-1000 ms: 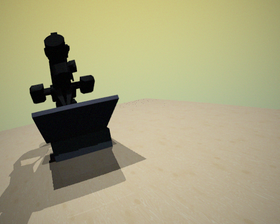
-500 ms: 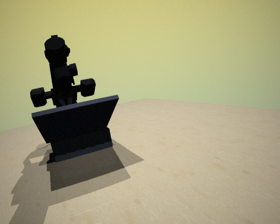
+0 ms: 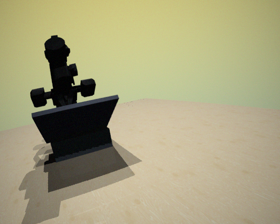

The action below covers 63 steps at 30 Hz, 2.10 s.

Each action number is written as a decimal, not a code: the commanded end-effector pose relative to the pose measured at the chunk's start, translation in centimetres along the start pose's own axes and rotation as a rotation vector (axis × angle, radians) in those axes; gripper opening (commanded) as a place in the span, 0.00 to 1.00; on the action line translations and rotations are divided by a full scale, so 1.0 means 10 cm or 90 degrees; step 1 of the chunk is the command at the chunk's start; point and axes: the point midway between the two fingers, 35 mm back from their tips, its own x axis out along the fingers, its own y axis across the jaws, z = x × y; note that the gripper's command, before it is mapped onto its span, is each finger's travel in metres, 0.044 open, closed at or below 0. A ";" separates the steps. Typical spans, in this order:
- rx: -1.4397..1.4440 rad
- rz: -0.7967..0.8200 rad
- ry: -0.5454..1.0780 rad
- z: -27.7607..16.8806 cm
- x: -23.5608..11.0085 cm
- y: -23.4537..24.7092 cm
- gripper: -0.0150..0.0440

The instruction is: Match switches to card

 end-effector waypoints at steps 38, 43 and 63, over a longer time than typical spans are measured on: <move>0.001 0.000 0.000 -0.01 0.05 0.00 0.25; 0.001 0.000 0.000 -0.01 0.06 0.00 0.25; 0.001 0.000 0.019 0.01 -0.58 0.01 0.25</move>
